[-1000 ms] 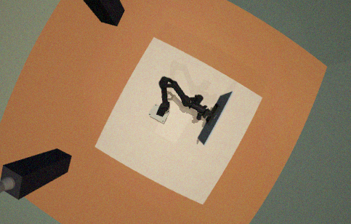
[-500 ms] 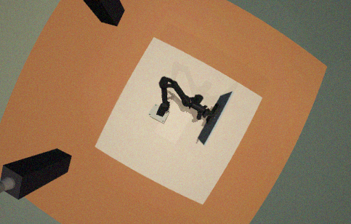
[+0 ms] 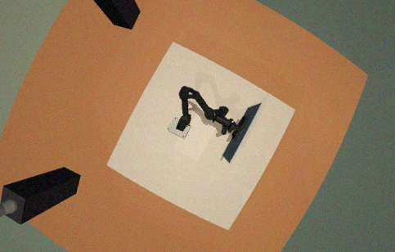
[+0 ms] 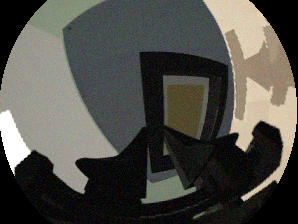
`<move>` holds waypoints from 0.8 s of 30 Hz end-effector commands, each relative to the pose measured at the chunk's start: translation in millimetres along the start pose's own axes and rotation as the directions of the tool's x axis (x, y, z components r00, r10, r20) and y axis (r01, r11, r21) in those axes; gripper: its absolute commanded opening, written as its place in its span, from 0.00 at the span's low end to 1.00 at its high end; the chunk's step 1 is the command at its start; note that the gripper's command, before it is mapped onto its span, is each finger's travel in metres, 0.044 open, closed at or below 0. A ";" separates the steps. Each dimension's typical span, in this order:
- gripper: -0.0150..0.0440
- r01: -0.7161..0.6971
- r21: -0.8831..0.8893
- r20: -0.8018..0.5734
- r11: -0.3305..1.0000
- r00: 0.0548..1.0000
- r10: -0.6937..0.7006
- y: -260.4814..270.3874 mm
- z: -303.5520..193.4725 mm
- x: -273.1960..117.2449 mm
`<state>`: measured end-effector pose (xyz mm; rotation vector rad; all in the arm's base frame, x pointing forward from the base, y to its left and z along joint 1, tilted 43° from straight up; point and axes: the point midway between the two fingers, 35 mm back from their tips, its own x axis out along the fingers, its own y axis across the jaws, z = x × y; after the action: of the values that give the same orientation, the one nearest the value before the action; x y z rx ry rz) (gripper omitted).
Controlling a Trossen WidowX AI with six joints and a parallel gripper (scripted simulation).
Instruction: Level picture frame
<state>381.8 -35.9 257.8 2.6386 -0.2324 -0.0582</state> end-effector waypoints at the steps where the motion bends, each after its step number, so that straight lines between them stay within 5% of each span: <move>1: 0.25 0.000 -0.038 0.000 0.999 1.000 0.000 -0.4 0.0 0.0; 24: 0.25 0.000 -0.170 0.001 0.985 1.000 0.000 -1.3 -0.3 -0.1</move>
<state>381.9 -34.9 257.7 2.4857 -0.2189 -0.0736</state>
